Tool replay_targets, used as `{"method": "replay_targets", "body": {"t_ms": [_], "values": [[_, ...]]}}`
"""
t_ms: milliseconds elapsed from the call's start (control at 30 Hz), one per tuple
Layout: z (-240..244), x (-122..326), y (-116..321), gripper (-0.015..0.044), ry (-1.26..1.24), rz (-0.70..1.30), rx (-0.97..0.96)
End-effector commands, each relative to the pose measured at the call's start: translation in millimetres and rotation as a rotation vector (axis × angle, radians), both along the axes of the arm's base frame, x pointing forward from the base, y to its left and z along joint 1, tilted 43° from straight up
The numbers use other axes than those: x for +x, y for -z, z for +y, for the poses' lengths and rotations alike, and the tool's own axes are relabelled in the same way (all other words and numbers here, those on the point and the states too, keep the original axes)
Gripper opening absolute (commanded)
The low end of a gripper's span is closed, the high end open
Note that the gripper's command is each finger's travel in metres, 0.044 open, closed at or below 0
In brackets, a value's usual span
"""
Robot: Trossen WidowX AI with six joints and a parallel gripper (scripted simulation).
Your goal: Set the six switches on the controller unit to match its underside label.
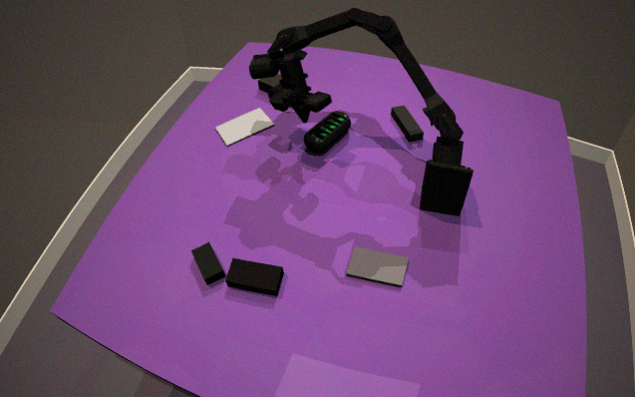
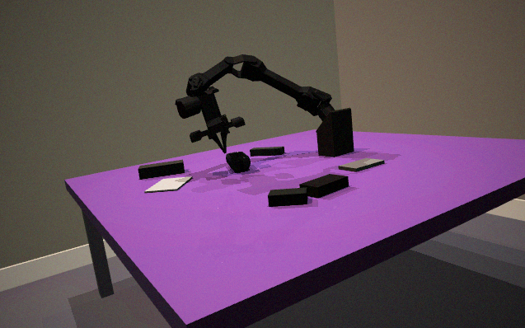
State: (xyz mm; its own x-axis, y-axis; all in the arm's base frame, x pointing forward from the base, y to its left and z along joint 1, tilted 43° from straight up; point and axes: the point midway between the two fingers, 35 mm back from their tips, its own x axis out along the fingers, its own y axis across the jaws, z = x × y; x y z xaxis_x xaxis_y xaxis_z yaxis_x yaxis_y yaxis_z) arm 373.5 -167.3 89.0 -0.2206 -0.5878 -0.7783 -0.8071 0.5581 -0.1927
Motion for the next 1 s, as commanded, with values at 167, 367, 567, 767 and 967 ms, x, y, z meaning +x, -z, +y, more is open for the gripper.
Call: {"method": "replay_targets", "body": {"t_ms": [167, 367, 567, 767, 967], "values": [[-2.8, 11.7, 10.4, 0.0, 0.018, 0.089, 0.066], [-3.0, 12.5, 10.1, 0.0, 0.018, 0.089, 0.066], [-2.8, 12.5, 9.0, 0.0, 0.019, 0.084, 0.063], [-2.8, 13.0, 8.3, 0.0, 0.02, 0.08, 0.06], [-9.3, -0.6, -9.0, 0.0131, -0.012, 0.037, 0.075]]}}
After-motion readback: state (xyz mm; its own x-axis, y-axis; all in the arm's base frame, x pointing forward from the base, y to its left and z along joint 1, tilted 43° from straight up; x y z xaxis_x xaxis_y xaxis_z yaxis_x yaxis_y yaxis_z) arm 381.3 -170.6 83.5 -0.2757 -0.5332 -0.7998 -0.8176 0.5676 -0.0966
